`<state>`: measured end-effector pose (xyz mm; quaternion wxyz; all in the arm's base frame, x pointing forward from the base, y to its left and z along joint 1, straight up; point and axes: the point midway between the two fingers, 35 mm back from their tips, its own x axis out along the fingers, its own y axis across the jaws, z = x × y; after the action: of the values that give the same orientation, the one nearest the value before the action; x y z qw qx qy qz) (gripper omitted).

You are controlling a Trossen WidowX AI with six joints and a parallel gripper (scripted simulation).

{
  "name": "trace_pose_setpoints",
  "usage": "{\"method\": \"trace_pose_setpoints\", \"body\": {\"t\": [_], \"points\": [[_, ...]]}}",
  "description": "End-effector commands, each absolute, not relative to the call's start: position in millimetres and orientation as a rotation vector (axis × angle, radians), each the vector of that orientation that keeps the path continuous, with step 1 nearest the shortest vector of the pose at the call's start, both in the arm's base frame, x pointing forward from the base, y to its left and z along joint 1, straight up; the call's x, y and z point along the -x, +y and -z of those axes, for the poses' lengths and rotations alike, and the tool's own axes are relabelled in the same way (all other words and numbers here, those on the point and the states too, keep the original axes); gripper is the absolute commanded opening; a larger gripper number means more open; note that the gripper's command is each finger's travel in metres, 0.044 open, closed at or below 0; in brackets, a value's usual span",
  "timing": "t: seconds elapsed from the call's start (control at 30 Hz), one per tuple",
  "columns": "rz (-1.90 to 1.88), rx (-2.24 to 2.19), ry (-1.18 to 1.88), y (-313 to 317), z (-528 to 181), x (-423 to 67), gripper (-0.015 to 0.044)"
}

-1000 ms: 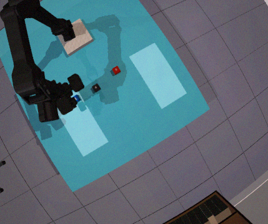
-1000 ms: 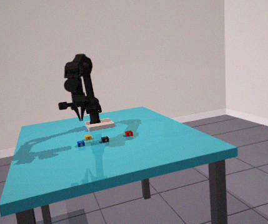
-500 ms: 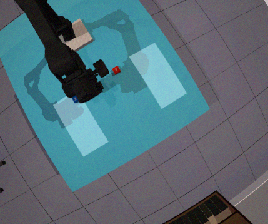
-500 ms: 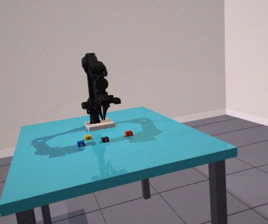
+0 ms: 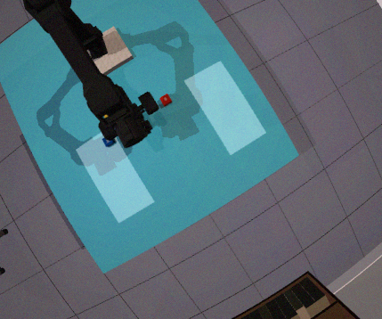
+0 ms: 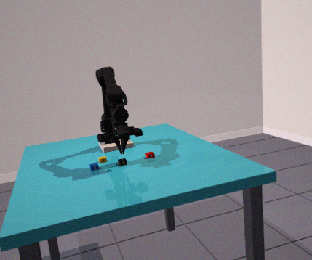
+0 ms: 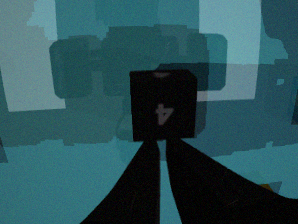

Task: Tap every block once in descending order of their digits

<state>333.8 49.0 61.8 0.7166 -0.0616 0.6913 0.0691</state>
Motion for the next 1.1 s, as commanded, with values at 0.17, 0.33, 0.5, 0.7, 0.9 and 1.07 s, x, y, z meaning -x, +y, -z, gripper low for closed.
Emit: {"method": "trace_pose_setpoints", "body": {"t": [0.17, 0.33, 0.5, 0.7, 0.9, 1.07], "points": [[-0.148, 0.134, 1.536, 48.8, -46.5, -332.9, 0.0020], [-0.148, 0.134, 1.536, 48.9, -38.6, -332.9, 0.0020], [-0.148, 0.134, 1.536, 48.9, -33.2, -332.8, 0.0020], [-0.148, 0.135, 1.535, 48.7, -59.8, -332.4, 0.0020], [-0.148, 0.134, 1.535, 48.6, -65.4, -332.3, 0.0020], [-0.148, 0.134, 1.535, 48.2, -124.8, -332.6, 0.0020]]}}
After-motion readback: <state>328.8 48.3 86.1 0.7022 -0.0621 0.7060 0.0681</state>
